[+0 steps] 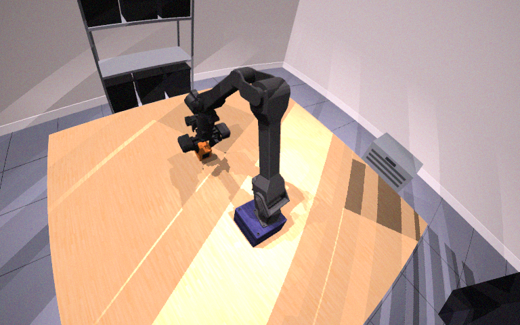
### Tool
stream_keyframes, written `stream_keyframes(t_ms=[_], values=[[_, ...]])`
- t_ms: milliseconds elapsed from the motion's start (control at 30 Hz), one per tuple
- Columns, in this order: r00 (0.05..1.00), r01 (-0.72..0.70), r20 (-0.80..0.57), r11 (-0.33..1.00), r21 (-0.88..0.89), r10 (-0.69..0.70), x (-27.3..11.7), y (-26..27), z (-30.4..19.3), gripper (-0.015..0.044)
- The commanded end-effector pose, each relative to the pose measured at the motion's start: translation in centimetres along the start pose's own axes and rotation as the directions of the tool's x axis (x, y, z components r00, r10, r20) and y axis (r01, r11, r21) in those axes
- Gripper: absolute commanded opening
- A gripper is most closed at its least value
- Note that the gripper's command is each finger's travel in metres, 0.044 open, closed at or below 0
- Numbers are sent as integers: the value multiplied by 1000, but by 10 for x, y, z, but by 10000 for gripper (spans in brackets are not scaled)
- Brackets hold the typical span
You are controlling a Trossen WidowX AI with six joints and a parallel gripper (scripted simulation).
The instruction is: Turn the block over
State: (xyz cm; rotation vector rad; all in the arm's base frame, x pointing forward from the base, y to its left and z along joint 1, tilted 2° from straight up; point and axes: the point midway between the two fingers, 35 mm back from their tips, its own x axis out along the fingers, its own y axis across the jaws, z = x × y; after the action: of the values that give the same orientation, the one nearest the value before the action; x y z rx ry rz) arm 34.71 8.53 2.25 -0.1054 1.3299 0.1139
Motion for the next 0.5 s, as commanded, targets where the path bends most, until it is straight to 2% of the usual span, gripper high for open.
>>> stream_keyframes(t_ms=[0,467], values=[[998,5,61,1000,-4,-5,-1,0,1,0],[959,4,283,1000,-1,-4,-2,0,-4,0]])
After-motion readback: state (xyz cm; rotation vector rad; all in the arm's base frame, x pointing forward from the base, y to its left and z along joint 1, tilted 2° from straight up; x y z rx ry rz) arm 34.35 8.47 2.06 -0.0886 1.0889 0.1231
